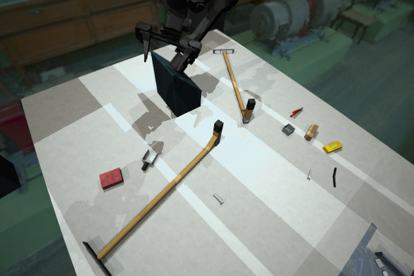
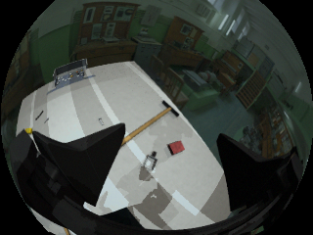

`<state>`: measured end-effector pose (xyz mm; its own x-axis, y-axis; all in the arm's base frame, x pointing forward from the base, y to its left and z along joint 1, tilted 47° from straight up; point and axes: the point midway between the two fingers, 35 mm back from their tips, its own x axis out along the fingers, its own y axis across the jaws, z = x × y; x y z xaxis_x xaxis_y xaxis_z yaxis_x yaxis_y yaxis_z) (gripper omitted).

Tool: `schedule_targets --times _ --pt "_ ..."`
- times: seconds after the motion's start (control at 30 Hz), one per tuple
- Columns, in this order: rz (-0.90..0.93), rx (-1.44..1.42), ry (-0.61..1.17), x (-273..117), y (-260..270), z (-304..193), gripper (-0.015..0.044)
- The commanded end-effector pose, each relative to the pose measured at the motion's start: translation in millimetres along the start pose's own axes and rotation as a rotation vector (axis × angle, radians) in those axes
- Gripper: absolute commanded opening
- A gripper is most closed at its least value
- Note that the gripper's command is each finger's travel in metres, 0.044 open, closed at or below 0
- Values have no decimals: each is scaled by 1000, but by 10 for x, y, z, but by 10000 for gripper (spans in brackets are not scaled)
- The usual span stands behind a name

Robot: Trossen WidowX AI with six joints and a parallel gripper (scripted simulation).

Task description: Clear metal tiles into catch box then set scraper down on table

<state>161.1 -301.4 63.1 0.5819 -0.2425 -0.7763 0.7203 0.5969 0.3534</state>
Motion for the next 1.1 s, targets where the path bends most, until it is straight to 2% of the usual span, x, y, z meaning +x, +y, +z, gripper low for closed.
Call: schedule_targets --times 0.0,1.07 --pt "8 -97 -5 -3 175 87 440" --pt "133 -690 47 153 1428 -2 440"
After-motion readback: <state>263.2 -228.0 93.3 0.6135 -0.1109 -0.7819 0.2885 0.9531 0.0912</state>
